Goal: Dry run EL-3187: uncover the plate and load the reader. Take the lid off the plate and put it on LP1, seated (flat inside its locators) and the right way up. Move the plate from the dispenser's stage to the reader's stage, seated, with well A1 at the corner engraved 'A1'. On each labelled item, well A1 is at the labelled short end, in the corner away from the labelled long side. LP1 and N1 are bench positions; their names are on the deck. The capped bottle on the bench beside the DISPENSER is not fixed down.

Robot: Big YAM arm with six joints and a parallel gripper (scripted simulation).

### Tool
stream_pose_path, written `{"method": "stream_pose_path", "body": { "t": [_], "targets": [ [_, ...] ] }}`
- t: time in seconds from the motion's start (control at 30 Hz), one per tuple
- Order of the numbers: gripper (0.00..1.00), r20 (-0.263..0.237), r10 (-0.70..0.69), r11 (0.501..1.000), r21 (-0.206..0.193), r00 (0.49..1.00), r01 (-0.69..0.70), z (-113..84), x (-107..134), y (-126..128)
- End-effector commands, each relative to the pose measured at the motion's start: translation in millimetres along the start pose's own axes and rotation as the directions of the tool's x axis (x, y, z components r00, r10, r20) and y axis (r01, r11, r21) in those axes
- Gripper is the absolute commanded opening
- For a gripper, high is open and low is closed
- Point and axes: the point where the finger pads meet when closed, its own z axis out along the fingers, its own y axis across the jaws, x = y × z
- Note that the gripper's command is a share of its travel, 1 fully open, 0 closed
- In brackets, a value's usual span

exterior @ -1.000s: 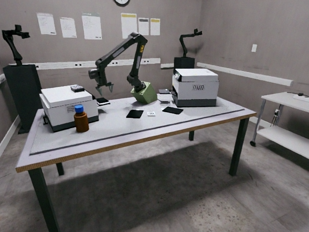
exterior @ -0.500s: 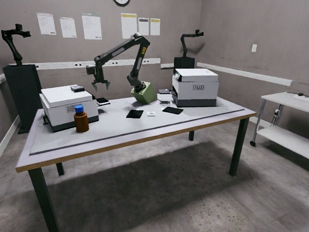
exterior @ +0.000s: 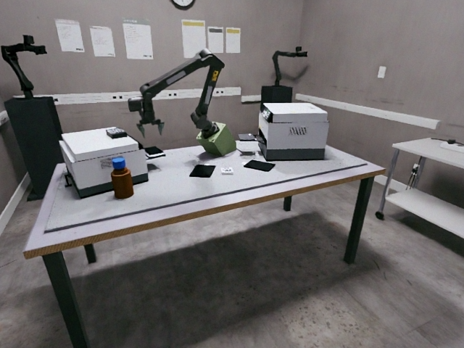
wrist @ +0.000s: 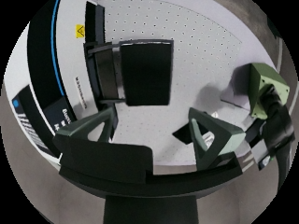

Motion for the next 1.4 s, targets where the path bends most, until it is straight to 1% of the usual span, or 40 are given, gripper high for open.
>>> {"method": "stream_pose_path", "body": {
  "t": [0.0,0.07,0.13,0.23,0.43,0.7,0.8,1.0,1.1,1.3,1.37],
  "targets": [
    [1.0,0.008,-0.028,0.999,-0.039,1.0,0.029,-17.1,0.8,19.1],
    [1.0,0.018,-0.018,0.999,-0.036,1.0,0.019,-11.1,-3.3,16.9],
    [1.0,0.018,-0.018,0.999,-0.036,1.0,0.019,-11.1,-3.3,16.9],
    [1.0,0.01,-0.005,0.999,-0.034,1.0,0.006,-6.0,-3.5,14.6],
    [1.0,0.005,0.019,1.0,-0.007,1.0,-0.019,1.9,-4.5,5.6],
    [1.0,0.004,0.007,1.0,-0.008,1.0,-0.007,6.6,-2.6,6.6],
    [1.0,0.003,-0.002,1.0,-0.024,1.0,0.003,4.3,-0.3,9.5],
    [1.0,-0.002,0.003,1.0,-0.005,1.0,-0.003,13.8,-1.5,5.6],
    [1.0,0.002,0.003,1.0,-0.015,1.0,-0.003,11.7,-2.8,10.8],
    [1.0,0.003,0.004,1.0,-0.007,1.0,-0.004,16.6,-3.2,6.5],
    [1.0,0.002,0.001,1.0,-0.01,1.0,-0.001,18.5,-2.7,6.7]
  ]
}}
